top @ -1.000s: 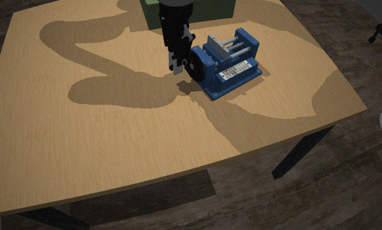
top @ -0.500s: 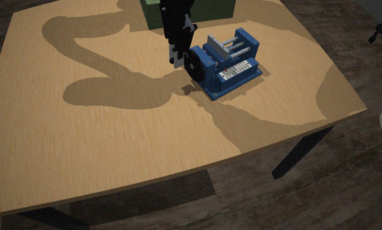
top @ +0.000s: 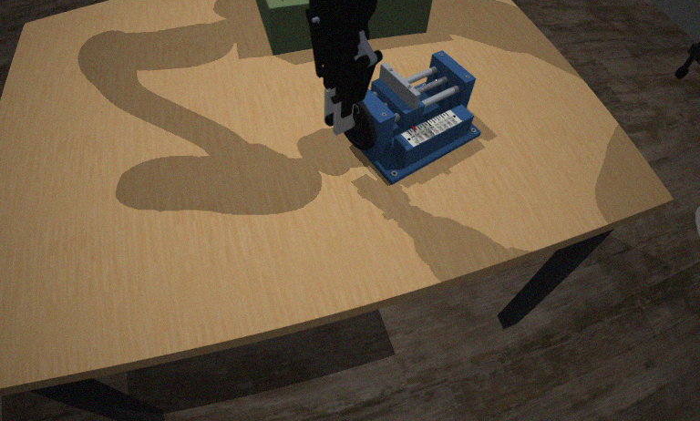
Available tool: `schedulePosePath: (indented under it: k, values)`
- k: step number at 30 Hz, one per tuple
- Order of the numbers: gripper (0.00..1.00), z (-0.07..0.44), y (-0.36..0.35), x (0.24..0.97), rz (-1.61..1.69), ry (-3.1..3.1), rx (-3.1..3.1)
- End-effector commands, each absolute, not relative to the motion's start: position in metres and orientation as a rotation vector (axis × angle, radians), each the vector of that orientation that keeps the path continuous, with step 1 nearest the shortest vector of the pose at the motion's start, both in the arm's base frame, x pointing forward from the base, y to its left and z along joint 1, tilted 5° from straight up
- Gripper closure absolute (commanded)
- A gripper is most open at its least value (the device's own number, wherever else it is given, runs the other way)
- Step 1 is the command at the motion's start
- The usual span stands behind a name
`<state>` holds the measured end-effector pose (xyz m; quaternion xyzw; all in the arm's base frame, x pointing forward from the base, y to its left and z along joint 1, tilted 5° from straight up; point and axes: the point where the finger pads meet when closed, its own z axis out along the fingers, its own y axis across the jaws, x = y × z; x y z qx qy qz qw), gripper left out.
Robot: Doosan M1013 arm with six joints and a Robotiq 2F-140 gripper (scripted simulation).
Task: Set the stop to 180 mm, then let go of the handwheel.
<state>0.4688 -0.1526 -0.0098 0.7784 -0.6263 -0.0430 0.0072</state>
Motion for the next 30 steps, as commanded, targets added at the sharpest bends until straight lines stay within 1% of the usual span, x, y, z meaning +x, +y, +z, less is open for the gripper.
schedulePosePath:
  k: [1, 14, 30]
  values:
    - [0.96, -0.012, -0.151, 0.474, -0.133, -1.958, 2.435]
    - [0.96, -0.032, -0.146, 0.491, -0.133, -1.958, 2.435]
    - [0.96, -0.066, -0.146, 0.485, -0.133, -1.958, 2.435]
